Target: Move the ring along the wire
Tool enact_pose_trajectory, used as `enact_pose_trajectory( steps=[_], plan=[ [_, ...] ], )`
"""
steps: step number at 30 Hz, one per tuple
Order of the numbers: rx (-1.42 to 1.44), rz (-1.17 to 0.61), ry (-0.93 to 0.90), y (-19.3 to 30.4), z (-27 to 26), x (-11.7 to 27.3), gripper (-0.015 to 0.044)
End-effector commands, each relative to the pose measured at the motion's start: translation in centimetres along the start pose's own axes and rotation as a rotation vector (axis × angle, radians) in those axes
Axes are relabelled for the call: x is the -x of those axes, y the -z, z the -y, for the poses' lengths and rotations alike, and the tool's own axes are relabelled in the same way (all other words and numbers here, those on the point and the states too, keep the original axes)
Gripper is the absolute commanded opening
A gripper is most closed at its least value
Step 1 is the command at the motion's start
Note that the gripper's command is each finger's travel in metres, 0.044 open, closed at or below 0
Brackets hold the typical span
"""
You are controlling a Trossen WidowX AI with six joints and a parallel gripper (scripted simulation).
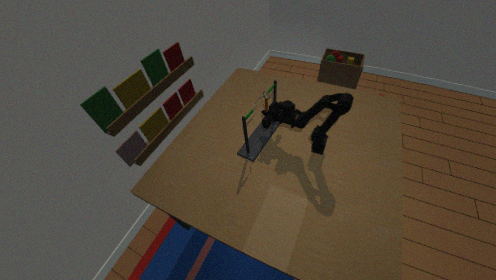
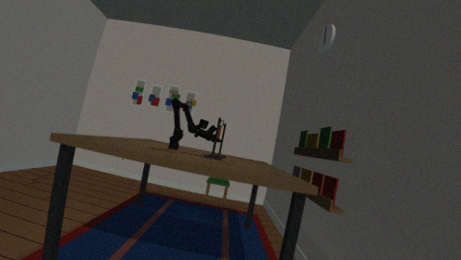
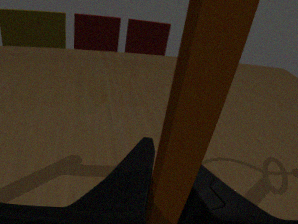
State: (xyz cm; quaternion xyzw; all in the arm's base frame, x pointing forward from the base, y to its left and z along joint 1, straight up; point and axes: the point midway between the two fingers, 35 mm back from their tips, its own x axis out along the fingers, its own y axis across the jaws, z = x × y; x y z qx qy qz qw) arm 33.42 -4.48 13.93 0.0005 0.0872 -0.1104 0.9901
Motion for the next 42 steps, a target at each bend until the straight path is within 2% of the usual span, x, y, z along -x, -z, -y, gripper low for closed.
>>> enact_pose_trajectory(
  steps=[1,17,24,35,42],
  plan=[
    [-0.008,0.002,0.047,-0.1,-0.2,0.0,-0.0150],
    [-0.035,-0.005,0.305,-0.1,-1.3,-0.2,-0.0150],
    [-0.042,-0.007,0.358,-0.2,-1.9,-0.6,-0.0150],
    [-0.038,-0.007,0.284,-0.3,-2.9,-1.2,-0.0150],
    [-0.030,-0.008,0.172,-0.3,-3.7,-1.4,-0.0150]
  ],
)
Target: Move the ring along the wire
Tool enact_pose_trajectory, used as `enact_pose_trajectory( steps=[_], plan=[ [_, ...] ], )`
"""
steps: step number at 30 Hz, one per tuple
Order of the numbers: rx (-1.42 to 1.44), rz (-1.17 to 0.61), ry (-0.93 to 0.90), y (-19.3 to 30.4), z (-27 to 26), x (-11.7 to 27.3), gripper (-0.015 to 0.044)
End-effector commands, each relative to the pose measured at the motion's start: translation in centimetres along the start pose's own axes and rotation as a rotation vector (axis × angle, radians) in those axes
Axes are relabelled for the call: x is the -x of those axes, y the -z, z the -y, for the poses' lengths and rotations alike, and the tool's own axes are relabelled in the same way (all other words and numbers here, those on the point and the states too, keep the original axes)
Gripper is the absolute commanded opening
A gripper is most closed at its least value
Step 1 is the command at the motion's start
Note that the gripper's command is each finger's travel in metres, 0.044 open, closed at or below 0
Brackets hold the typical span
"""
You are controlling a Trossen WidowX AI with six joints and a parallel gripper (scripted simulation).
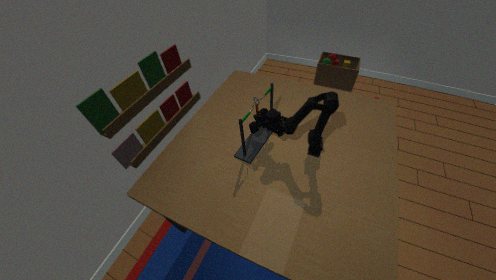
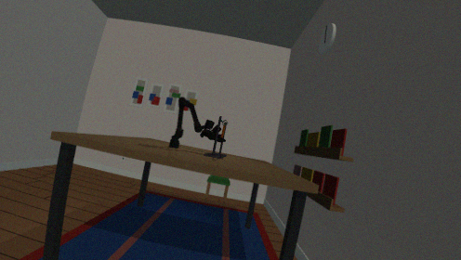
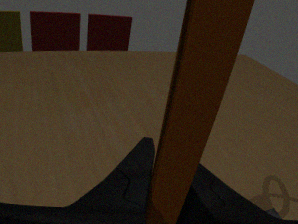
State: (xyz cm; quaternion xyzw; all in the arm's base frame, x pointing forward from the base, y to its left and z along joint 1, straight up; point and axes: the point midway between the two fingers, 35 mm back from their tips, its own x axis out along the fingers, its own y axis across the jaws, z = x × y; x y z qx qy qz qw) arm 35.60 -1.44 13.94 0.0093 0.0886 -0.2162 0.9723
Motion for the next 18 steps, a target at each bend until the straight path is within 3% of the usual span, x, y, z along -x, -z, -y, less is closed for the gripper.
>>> enact_pose_trajectory(
  steps=[1,18],
  plan=[
    [0.008,0.000,-0.060,0.0,-0.4,0.1,-0.0150],
    [0.041,-0.004,-0.420,0.1,-2.6,0.4,-0.0150]
  ],
)
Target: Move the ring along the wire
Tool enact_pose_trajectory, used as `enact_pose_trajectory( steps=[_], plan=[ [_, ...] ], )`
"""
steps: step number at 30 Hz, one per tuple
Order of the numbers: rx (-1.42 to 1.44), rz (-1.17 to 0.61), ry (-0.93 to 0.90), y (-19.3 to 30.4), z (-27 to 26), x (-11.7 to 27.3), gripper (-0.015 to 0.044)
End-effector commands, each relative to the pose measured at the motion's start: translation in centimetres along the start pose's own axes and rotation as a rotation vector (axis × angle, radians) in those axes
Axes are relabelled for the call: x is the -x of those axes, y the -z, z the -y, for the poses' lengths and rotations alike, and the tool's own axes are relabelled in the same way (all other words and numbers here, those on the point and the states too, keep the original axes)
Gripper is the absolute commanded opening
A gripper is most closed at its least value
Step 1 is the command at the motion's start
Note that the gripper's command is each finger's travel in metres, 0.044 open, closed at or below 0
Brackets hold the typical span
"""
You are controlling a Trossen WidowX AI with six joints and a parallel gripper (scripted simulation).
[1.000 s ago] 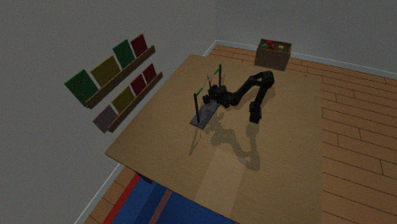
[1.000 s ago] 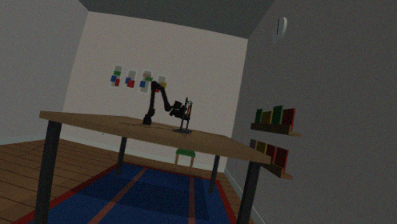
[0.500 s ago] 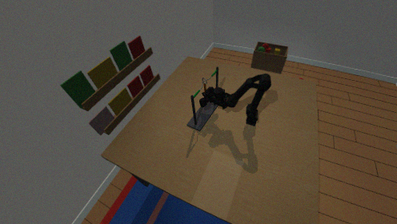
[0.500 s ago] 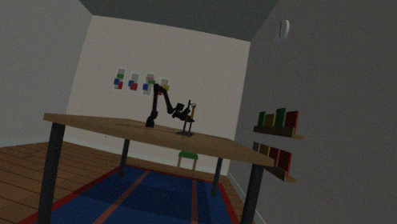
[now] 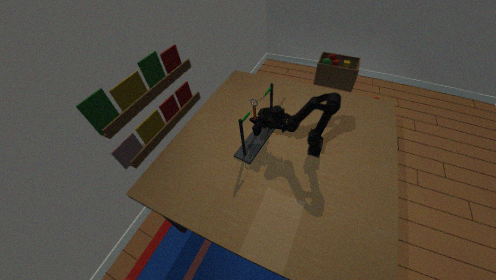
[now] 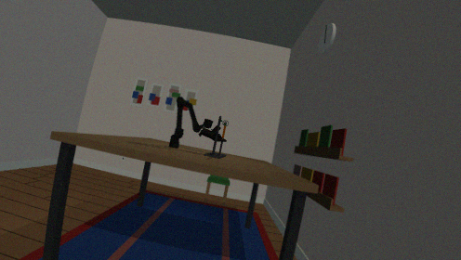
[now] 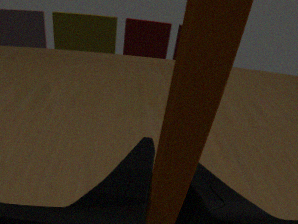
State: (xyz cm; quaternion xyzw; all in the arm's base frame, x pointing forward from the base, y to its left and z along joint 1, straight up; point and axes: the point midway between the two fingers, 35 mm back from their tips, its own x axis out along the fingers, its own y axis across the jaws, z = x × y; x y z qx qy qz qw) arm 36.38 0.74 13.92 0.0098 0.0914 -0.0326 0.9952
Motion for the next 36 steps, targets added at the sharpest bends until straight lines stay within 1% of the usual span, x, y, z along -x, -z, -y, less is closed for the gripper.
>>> enact_pose_trajectory(
  steps=[1,14,21,29,36],
  plan=[
    [0.010,0.000,-0.073,0.1,-0.5,0.1,-0.0150],
    [0.037,-0.003,-0.343,0.1,-2.1,0.3,-0.0150],
    [0.049,-0.005,-0.458,0.1,-2.9,0.6,-0.0150],
    [0.058,-0.006,-0.543,0.2,-3.8,1.0,-0.0150],
    [0.059,-0.007,-0.540,0.2,-4.4,1.4,-0.0150]
  ],
)
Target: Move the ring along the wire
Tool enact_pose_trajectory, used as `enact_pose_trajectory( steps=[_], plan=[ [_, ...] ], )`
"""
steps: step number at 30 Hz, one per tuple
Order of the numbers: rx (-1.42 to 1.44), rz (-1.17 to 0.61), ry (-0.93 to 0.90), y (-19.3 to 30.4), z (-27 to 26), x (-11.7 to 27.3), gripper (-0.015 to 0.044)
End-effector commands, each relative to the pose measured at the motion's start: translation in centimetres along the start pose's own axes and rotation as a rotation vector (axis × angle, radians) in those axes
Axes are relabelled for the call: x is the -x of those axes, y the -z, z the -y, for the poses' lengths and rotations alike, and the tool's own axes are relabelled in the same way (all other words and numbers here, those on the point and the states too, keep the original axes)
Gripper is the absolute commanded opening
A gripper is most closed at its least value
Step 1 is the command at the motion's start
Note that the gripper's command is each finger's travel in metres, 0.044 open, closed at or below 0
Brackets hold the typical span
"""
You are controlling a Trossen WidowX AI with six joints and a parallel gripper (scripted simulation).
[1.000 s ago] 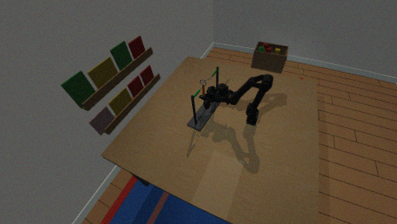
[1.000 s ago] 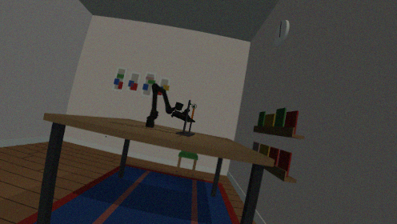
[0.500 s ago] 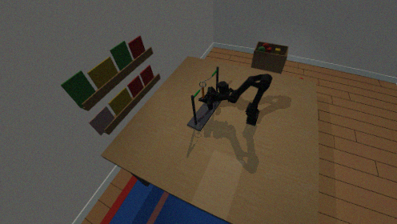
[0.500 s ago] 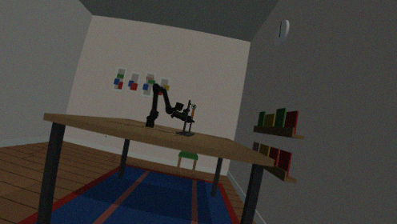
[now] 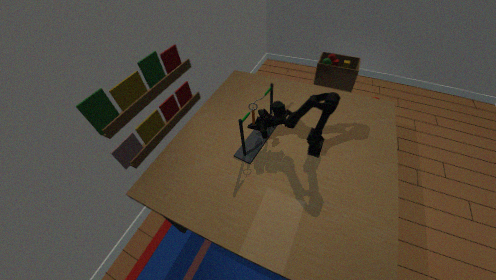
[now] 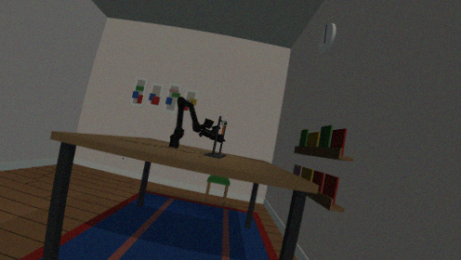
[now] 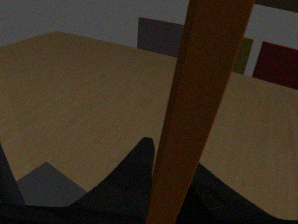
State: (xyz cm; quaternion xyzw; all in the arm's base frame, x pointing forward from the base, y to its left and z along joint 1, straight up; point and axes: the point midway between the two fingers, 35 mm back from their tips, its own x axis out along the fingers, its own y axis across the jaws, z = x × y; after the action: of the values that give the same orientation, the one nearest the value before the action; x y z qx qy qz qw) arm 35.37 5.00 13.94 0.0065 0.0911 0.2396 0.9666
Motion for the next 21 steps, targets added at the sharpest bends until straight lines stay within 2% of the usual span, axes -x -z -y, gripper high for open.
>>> enact_pose_trajectory(
  steps=[1,21],
  plan=[
    [0.003,0.002,0.011,-0.1,-0.3,0.0,-0.0150],
    [-0.025,-0.001,0.287,-0.1,-1.8,-0.2,-0.0150]
  ],
)
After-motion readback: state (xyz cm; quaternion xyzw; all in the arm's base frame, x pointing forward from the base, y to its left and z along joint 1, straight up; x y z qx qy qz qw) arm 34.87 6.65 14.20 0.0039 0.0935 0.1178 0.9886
